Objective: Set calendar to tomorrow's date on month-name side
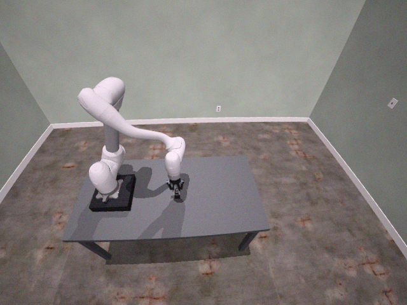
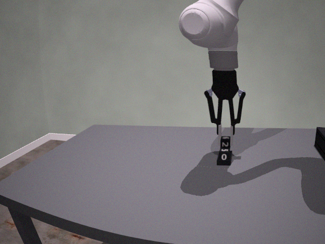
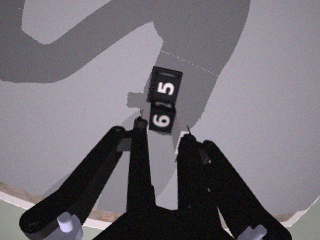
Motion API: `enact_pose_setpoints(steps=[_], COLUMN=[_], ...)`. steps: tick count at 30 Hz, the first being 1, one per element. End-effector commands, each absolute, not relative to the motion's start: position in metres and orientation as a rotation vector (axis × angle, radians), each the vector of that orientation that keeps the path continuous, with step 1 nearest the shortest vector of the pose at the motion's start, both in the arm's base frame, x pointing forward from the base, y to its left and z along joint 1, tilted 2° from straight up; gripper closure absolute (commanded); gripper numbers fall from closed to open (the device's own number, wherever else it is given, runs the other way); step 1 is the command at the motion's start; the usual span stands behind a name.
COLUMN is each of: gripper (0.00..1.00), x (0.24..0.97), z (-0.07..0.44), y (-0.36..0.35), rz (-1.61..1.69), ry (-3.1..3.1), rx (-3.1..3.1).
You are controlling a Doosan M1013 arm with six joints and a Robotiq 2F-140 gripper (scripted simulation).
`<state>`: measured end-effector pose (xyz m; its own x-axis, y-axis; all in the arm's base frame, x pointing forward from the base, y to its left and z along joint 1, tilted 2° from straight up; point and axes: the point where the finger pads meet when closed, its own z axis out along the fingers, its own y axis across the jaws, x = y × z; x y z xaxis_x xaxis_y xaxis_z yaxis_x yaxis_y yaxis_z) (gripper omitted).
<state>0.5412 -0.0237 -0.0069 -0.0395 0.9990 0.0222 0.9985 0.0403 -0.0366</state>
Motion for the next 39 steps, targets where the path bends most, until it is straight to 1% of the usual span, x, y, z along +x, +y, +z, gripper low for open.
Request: enact_pose_setpoints(steps=[1, 20, 39], gripper=[0.83, 0.83, 0.83], x=[0.541, 0.541, 0.541], z=[-0.009, -0.022, -0.024], y=[-0.024, -0.023, -0.023], rz=[0.017, 0.017, 0.017], ry=[-2.235, -2.235, -2.235], rx=[-2.148, -2.148, -2.148])
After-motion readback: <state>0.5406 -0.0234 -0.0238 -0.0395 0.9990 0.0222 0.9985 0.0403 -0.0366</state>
